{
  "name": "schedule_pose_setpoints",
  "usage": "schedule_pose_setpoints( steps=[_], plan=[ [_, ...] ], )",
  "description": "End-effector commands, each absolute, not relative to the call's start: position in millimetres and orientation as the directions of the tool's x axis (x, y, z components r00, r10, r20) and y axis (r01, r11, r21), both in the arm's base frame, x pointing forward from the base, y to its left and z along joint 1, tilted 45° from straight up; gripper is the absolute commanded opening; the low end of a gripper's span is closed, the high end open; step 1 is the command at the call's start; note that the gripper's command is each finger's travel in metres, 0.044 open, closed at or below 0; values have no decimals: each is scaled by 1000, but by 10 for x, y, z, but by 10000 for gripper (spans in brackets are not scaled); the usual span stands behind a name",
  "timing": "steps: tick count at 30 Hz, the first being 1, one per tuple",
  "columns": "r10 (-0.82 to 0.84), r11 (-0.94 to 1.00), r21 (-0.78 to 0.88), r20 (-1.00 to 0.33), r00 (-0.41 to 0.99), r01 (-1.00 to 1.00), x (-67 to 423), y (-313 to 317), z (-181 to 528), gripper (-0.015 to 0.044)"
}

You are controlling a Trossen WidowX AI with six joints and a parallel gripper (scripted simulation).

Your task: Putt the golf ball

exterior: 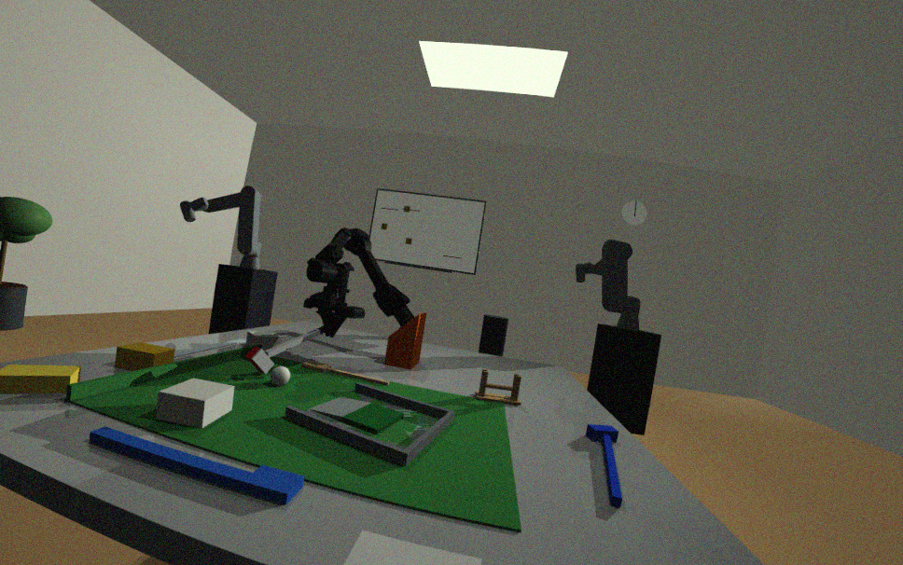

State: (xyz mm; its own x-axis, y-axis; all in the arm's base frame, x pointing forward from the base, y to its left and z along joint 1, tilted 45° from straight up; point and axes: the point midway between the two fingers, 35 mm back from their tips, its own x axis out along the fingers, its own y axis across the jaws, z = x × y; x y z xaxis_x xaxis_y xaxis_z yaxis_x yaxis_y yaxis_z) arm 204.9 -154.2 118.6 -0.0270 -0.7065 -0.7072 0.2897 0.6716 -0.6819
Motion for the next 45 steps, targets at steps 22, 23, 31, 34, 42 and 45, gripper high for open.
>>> schedule_pose_setpoints(
  steps=[22, 23, 31, 34, 42, 45],
  plan=[
    [-706, 673, -681, -708, -24, 287, 1990, -1762, 1260, 0],
    [-706, 673, -681, -708, -23, 287, 1981, -1786, 1281, 0],
    [-705, 675, -682, -709, -30, 282, 1965, -1805, 1276, 0],
    [-701, 678, -679, -713, -29, 282, 2012, -1754, 1215, 0],
    [-694, 684, -671, -719, -25, 286, 2343, -1017, 476, 0],
    [-701, 678, -677, -713, -22, 286, 2351, -882, 354, 0]
  ],
)
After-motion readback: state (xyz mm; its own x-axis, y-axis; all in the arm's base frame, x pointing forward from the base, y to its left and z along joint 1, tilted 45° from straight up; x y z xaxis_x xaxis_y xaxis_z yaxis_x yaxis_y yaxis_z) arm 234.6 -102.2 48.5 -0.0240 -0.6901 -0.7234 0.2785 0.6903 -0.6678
